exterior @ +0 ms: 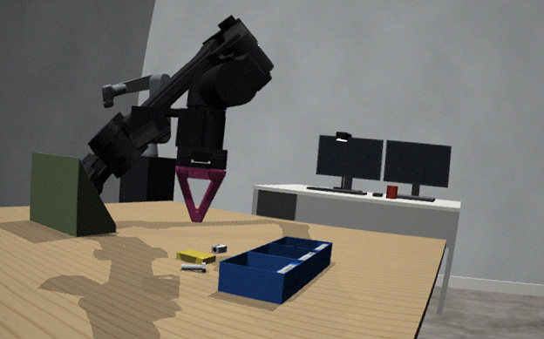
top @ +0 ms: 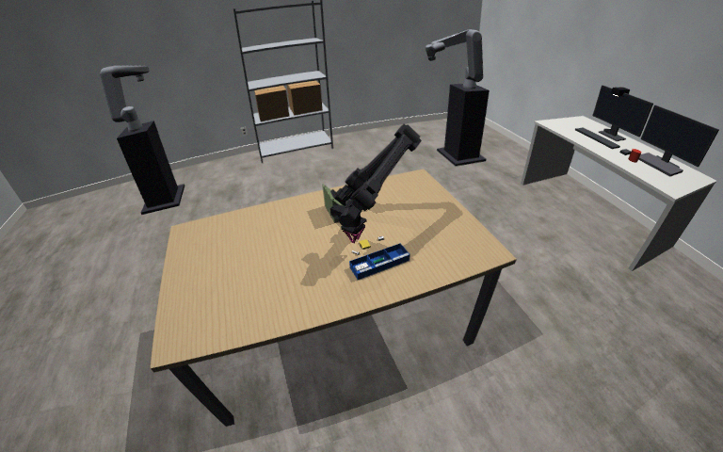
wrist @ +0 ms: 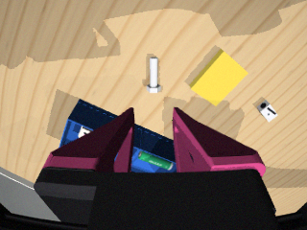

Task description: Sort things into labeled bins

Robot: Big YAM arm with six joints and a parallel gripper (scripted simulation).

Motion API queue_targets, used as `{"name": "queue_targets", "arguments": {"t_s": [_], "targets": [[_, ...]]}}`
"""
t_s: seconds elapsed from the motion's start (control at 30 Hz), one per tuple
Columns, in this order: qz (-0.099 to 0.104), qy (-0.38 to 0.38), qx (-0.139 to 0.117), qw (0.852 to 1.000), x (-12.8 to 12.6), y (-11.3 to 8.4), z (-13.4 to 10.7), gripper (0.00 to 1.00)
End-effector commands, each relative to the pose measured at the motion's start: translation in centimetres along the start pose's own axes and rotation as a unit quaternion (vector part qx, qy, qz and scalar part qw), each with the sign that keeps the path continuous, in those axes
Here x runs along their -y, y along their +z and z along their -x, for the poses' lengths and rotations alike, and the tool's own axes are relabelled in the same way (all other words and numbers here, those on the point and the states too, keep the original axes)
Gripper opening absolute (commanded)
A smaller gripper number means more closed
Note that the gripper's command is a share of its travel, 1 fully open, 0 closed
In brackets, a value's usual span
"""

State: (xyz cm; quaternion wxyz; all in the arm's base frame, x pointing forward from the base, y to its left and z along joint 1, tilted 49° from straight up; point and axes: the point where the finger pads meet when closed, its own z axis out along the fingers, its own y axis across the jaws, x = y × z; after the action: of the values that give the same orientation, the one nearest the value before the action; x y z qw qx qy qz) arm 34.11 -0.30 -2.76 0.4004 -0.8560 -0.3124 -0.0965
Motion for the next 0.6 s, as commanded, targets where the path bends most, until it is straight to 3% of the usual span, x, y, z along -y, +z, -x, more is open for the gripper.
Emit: {"name": "queue_targets", "arguments": {"t_s": [0.0, 0.4, 0.43, 0.57], "targets": [[0.011, -0.007, -0.005, 1.000, -0.6, -1.0, -0.7, 0.29], [0.006, -0.003, -0.005, 1.000, 0.2, -1.0, 0.0, 0.29], [0.017, -0.010, -0.009, 1.000, -0.7, -1.8, -1.0, 0.29], [0.016, -0.010, -0.008, 1.000, -1.0, -1.7, -1.1, 0.29]]}}
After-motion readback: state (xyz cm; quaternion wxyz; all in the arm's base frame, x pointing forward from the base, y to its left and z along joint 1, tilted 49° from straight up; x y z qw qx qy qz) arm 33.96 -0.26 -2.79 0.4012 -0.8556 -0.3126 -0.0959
